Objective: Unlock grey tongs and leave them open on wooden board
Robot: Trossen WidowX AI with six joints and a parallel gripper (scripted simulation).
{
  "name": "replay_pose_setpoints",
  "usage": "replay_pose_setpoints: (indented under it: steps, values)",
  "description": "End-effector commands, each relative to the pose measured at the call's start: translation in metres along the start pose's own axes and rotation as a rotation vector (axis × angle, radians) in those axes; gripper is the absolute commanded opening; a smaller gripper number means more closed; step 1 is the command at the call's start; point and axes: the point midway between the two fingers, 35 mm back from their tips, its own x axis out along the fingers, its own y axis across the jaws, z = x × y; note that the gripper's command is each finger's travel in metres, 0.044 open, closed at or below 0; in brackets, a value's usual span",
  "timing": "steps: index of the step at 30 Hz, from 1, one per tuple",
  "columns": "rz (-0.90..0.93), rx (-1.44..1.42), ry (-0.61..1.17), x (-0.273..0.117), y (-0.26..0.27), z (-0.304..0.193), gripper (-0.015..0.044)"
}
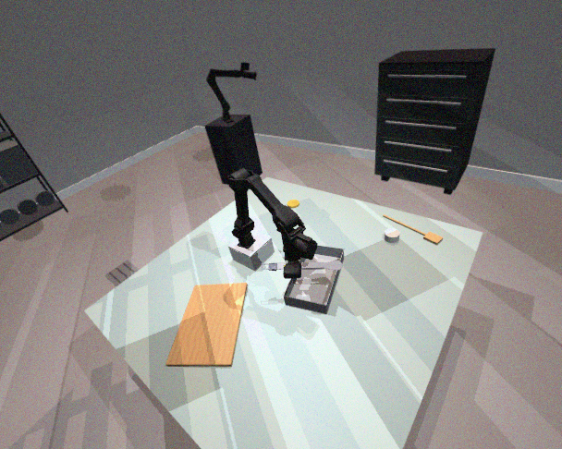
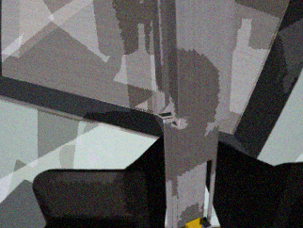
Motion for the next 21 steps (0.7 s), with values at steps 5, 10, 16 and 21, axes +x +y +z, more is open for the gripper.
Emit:
replay_pose_setpoints:
  steps: [5, 10, 16, 21]
  values:
    - [-0.008, -0.193, -0.004, -0.007, -0.030, -0.016, -0.0150]
    - [-0.009, -0.309, -0.003, -0.010, -0.045, -0.028, -0.0150]
    - [-0.012, -0.443, -0.003, -0.014, -0.063, -0.045, -0.0150]
    - [-0.013, -0.560, -0.002, -0.017, -0.076, -0.059, -0.0150]
